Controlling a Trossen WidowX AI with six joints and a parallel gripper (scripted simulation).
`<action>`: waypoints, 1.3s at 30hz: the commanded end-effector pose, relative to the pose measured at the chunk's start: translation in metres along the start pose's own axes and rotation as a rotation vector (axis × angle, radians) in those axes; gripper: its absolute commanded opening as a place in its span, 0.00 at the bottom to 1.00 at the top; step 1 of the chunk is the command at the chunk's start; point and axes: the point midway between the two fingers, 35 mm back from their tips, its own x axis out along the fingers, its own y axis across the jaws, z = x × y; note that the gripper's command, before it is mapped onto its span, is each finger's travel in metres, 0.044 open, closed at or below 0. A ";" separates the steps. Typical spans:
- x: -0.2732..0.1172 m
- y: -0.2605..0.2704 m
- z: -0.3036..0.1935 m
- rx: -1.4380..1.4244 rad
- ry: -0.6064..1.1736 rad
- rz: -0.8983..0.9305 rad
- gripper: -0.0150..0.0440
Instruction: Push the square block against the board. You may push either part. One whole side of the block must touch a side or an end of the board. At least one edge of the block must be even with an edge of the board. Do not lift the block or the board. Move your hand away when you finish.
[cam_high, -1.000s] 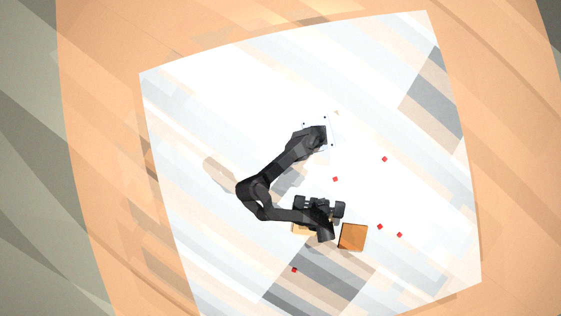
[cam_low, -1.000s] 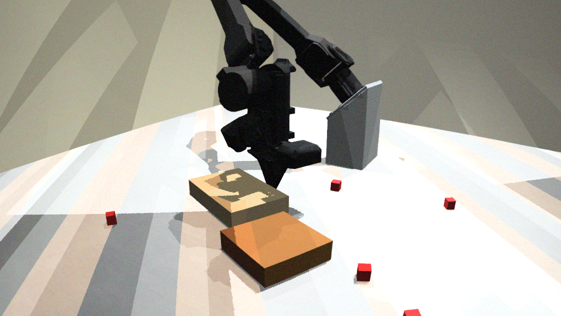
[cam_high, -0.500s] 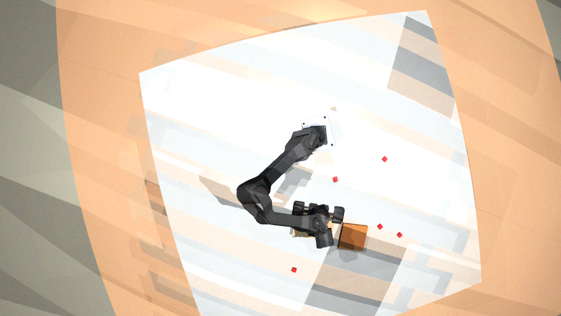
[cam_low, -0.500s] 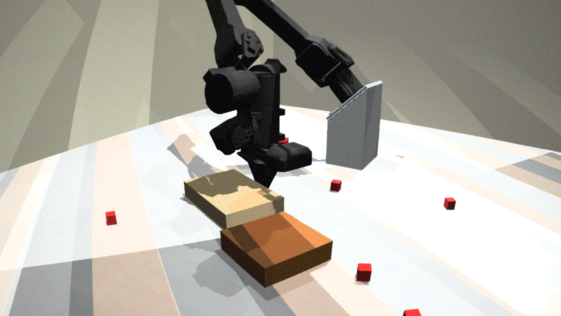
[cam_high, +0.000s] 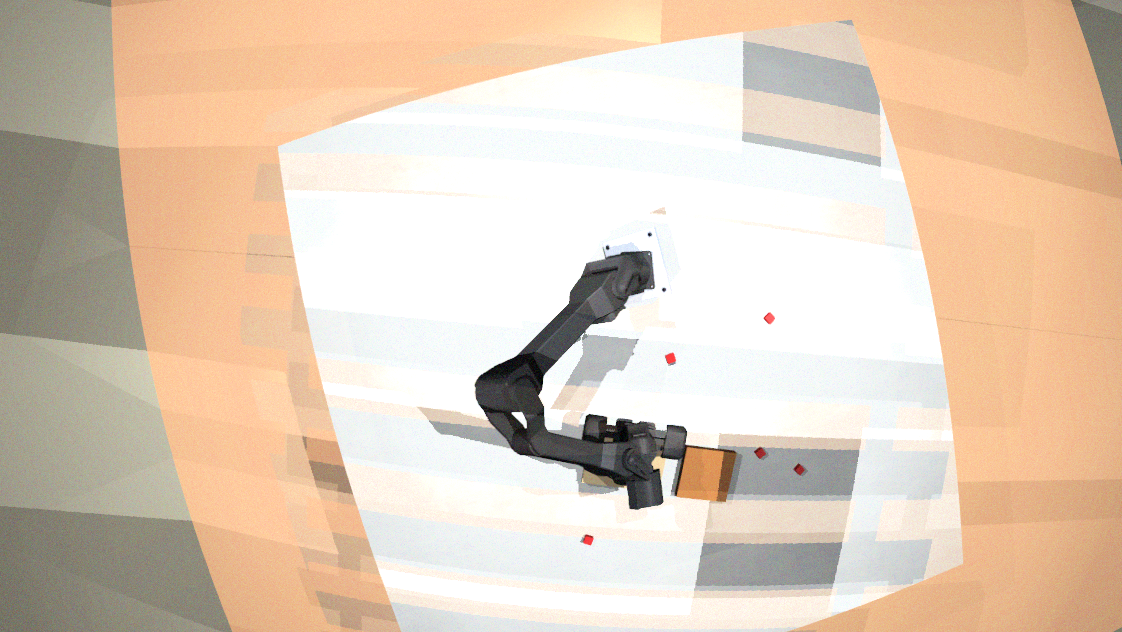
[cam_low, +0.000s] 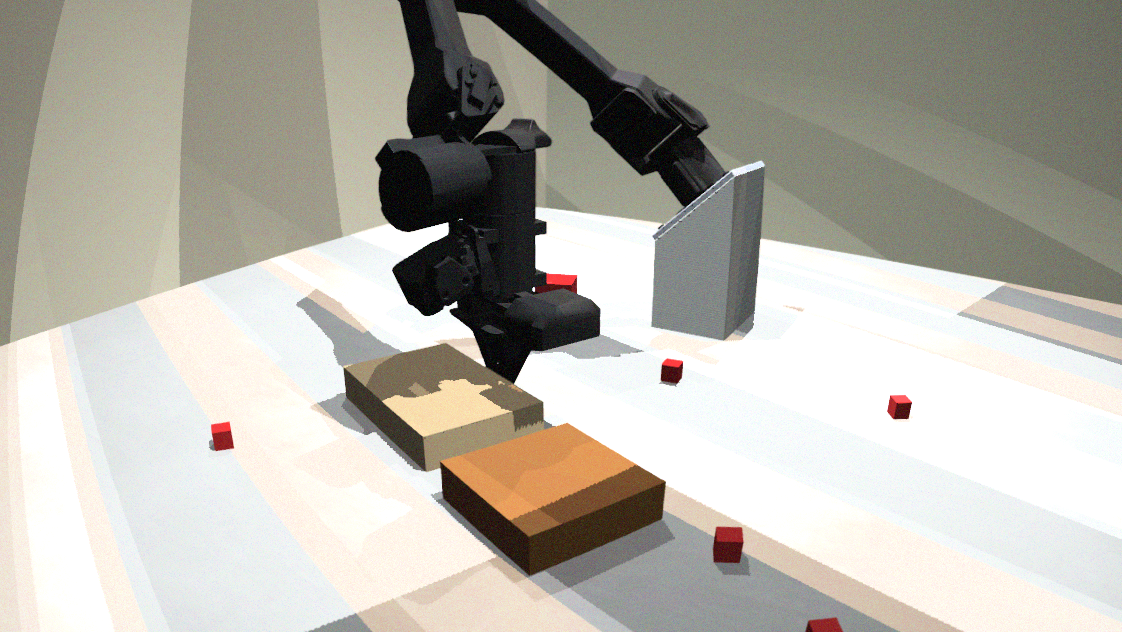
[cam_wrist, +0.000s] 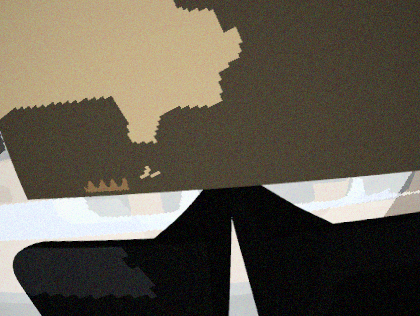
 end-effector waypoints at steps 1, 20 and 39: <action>0.000 -0.001 0.009 0.006 -0.007 -0.001 0.25; 0.000 0.000 -0.009 0.005 -0.006 -0.001 0.25; -0.001 0.001 -0.034 0.001 0.002 0.002 0.25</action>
